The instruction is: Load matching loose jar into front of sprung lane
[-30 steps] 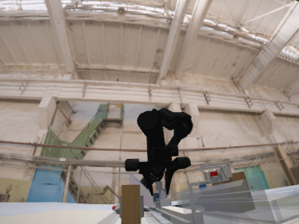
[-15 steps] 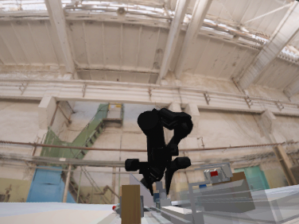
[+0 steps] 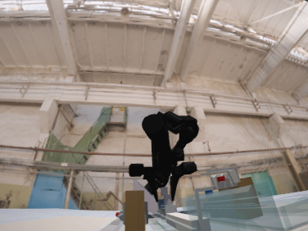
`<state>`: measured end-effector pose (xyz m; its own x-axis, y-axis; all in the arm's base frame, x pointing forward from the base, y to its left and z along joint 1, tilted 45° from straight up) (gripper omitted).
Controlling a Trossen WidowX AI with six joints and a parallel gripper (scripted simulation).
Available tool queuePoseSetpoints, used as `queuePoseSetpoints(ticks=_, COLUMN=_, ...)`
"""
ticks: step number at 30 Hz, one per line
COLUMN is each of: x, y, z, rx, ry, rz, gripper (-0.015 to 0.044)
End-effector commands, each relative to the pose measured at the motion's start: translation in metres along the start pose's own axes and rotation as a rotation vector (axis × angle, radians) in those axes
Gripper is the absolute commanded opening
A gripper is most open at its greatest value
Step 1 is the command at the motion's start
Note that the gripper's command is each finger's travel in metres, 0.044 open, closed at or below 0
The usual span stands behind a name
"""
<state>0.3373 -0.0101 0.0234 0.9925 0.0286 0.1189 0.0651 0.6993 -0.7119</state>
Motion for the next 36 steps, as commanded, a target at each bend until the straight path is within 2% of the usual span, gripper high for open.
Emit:
queuePoseSetpoints(ticks=1, x=0.0048, y=-0.0010, z=0.0002, rx=0.001, ry=-0.010, rz=-0.016, gripper=0.0000)
queuePoseSetpoints(ticks=36, x=0.0065, y=0.0024, z=0.0000, rx=0.001, ry=-0.010, rz=-0.016, gripper=0.0000)
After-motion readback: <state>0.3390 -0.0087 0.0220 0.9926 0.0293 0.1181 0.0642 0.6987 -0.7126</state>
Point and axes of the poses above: the point midway between the two fingers, 35 mm back from their tips, its own y axis out along the fingers, its own z axis across the jaws, x = y × z, the point moved 1 cm from there along -y, back along the fingers, and after that the axes turned 9 degrees about -y, right-handed, at the moved point
